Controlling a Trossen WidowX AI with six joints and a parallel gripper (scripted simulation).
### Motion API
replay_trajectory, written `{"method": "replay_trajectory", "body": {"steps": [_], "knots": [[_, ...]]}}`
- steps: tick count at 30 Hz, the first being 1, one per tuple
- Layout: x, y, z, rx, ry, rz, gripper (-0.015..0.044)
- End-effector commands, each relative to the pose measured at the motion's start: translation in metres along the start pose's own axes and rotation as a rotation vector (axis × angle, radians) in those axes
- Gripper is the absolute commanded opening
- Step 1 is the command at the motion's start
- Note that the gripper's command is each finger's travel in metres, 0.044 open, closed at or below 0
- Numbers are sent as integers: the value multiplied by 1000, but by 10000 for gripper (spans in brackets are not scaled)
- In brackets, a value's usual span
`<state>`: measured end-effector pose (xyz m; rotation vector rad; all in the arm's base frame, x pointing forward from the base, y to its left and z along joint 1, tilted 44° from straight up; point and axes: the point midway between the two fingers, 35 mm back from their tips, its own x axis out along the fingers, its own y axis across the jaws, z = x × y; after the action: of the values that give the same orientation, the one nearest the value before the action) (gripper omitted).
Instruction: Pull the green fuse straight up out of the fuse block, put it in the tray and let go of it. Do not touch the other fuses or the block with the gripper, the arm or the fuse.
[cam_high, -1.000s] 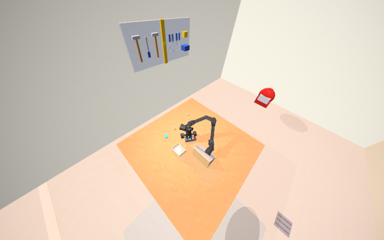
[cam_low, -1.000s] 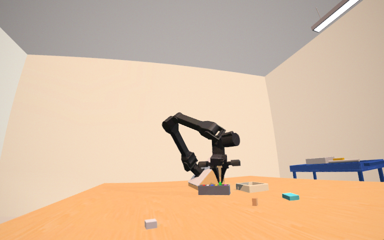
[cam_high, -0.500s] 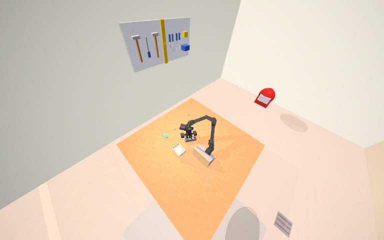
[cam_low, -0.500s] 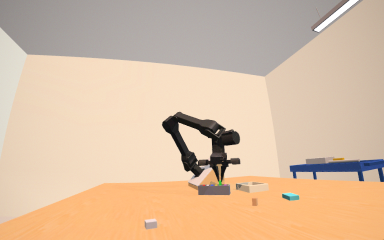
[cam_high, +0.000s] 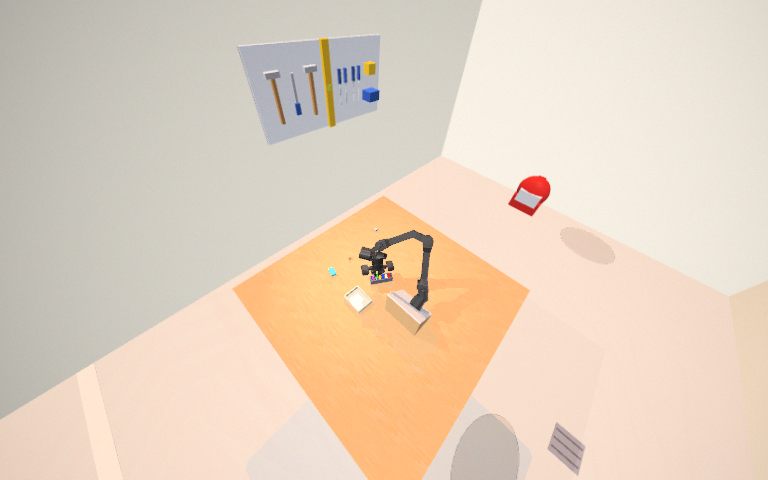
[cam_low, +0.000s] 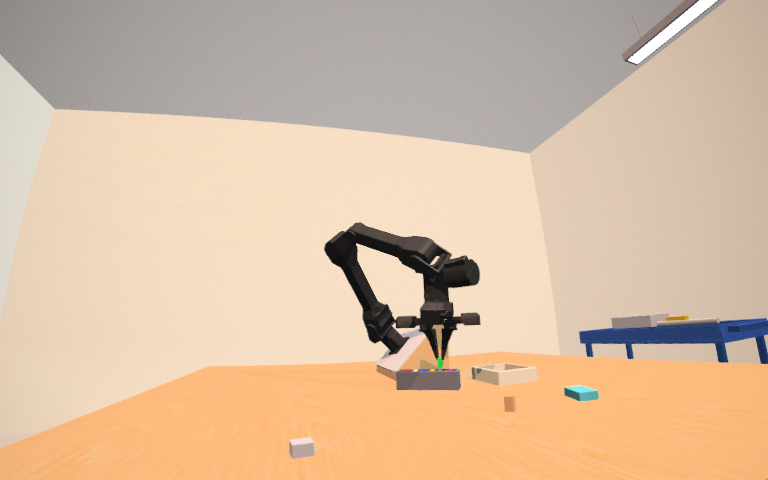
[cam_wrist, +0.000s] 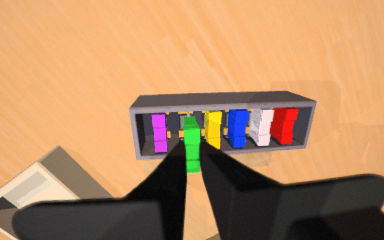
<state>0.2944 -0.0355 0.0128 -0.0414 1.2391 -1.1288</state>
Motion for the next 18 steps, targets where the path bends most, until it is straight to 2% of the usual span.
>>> {"method": "replay_trajectory", "body": {"steps": [1,18], "knots": [[-4,1,0,4,1,7,0],[-12,1,0,4,0,6,0]]}}
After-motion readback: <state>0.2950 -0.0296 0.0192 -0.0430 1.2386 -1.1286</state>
